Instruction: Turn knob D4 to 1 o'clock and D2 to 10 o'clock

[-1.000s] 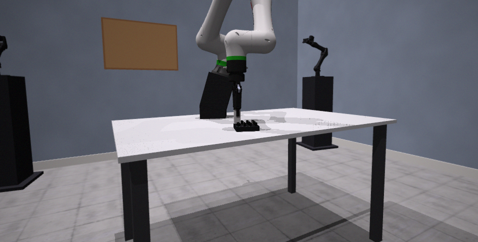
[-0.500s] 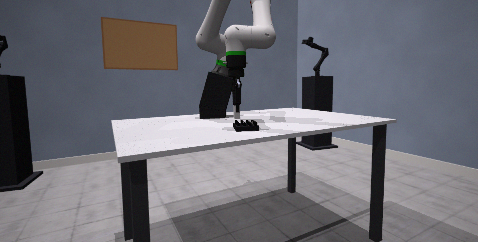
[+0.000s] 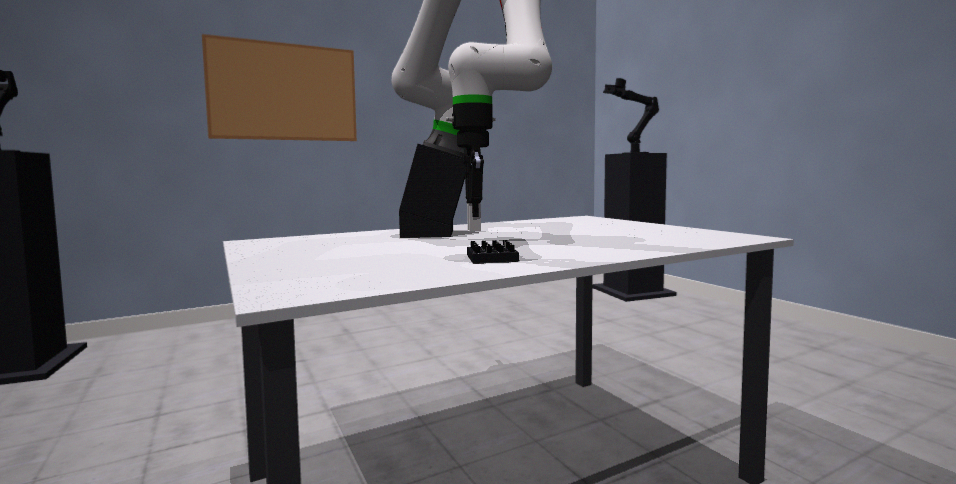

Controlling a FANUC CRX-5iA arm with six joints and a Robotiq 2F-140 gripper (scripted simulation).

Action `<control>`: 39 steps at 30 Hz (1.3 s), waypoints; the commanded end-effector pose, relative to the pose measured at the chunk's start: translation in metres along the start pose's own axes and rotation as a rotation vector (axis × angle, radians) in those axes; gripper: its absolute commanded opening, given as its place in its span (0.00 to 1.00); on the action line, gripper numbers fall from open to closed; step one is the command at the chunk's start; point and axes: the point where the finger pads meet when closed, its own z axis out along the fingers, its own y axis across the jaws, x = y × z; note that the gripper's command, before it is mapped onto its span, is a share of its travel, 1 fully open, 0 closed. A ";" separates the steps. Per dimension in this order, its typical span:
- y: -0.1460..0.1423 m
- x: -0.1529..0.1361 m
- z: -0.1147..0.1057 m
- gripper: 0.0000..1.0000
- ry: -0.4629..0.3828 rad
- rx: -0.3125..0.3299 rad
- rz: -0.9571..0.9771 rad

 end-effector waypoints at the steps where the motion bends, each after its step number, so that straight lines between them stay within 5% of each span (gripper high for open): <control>1: 0.000 0.000 0.000 0.12 0.000 0.000 0.000; 15: 0.000 0.000 -0.002 0.12 0.000 0.000 0.175; 39: 0.000 0.000 -0.011 0.12 0.000 0.000 0.965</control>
